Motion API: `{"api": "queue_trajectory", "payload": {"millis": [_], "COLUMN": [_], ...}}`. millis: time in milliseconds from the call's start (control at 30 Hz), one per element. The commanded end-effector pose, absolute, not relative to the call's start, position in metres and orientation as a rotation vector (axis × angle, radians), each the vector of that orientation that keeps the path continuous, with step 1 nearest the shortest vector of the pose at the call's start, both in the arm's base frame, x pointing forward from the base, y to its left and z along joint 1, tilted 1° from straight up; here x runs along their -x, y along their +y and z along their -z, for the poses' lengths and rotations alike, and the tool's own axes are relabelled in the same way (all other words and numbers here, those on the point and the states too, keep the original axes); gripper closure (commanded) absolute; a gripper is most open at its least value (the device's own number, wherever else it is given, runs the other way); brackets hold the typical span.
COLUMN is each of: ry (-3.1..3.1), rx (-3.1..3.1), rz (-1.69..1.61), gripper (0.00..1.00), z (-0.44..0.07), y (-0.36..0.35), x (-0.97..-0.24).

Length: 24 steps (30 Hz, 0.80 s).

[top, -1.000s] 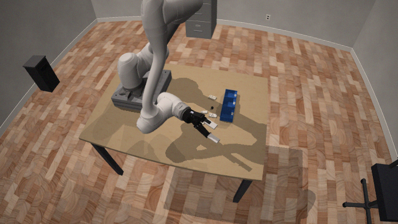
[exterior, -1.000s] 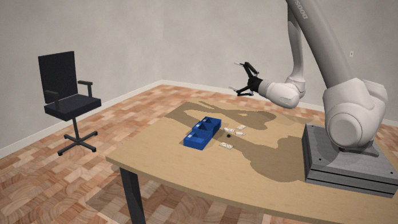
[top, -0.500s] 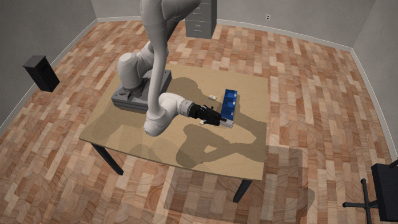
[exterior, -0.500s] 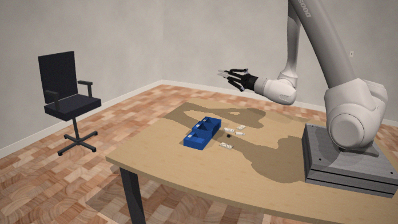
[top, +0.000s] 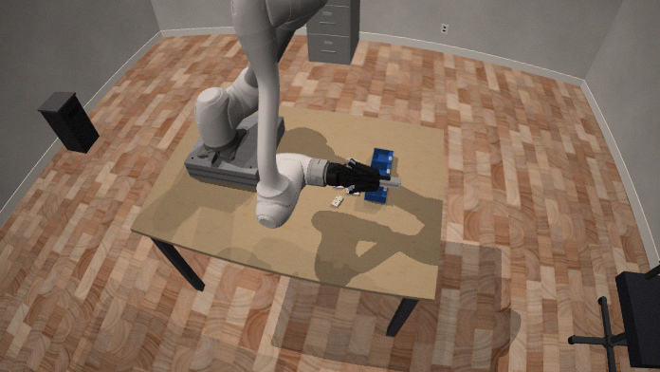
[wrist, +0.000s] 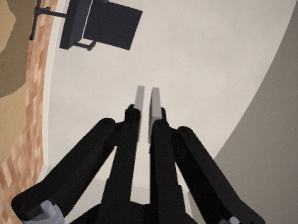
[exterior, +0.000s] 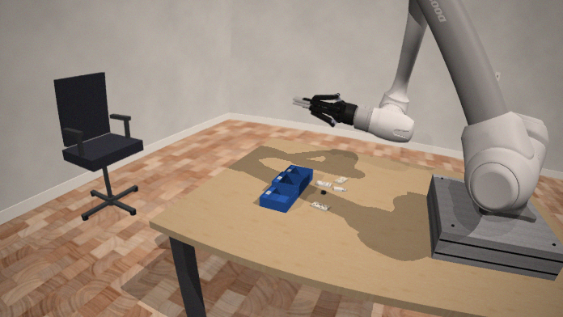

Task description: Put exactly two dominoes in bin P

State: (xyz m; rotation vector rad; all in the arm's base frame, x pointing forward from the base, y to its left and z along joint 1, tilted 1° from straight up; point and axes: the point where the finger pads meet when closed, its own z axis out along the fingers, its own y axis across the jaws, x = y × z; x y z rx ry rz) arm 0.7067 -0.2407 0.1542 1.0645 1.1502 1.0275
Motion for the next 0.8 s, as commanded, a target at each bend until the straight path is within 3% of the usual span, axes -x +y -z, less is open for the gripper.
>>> {"api": "queue_trajectory", "payload": {"millis": [0, 767], "ry": [1.175, 1.505], "rx": [-1.043, -0.586], "rz": [-1.035, -1.066], "gripper": [0.95, 0.95], "z": [-0.157, -0.177], "y": [-0.226, -0.096], "x": [-0.713, -0.733]}}
